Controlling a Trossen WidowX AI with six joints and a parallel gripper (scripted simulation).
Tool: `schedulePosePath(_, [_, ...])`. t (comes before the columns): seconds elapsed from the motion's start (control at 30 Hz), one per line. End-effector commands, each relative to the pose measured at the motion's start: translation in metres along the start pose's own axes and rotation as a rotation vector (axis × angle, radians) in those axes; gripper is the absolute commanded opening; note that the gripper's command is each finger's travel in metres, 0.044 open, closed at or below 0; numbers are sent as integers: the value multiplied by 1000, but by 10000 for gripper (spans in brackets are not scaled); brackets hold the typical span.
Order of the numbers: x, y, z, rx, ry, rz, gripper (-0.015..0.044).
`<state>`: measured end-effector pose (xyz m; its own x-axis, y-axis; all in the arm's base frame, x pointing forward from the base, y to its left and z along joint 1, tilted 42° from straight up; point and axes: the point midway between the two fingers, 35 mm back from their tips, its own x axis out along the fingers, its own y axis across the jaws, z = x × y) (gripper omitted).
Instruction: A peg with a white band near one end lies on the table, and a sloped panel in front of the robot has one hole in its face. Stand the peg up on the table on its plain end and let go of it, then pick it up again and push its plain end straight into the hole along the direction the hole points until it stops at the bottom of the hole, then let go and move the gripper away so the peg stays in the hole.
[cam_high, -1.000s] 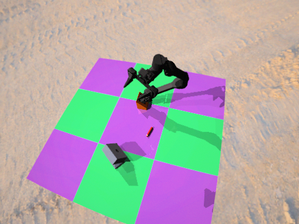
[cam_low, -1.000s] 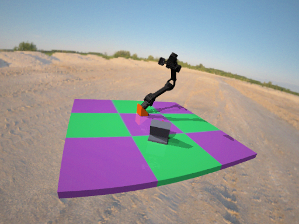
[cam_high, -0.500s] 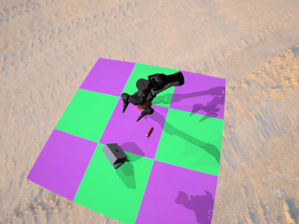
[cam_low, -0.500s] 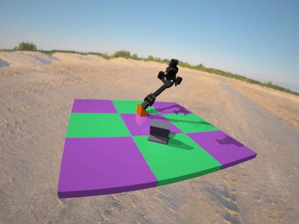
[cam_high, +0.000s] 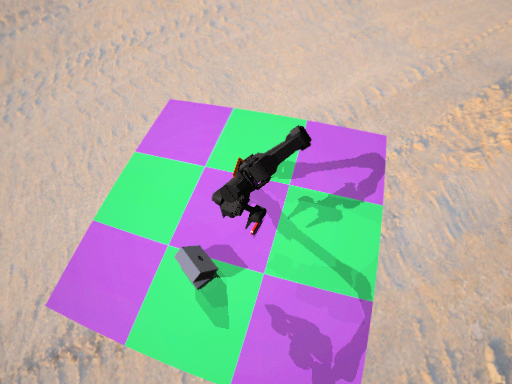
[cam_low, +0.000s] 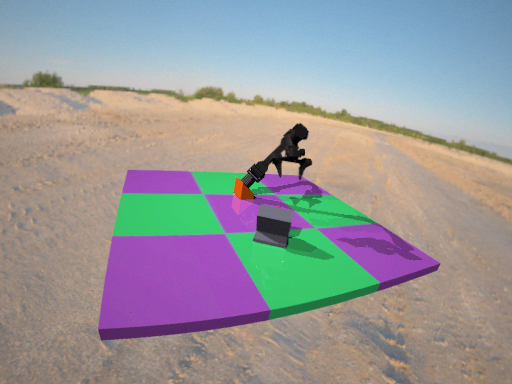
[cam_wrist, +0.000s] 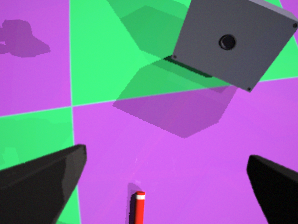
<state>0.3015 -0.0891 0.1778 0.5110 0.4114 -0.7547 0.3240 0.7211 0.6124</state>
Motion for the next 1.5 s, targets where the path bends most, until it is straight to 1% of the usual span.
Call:
schedulePosePath(0.0, [24,6,-23,3,124,21,440])
schedulePosePath(0.23, [61,18,-69,6,358,40,440])
schedulePosePath(0.4, [77,24,-100,8,501,41,440])
schedulePosePath(0.57, [79,24,-101,8,506,41,440])
schedulePosePath(1.47, [118,26,-120,7,505,40,440])
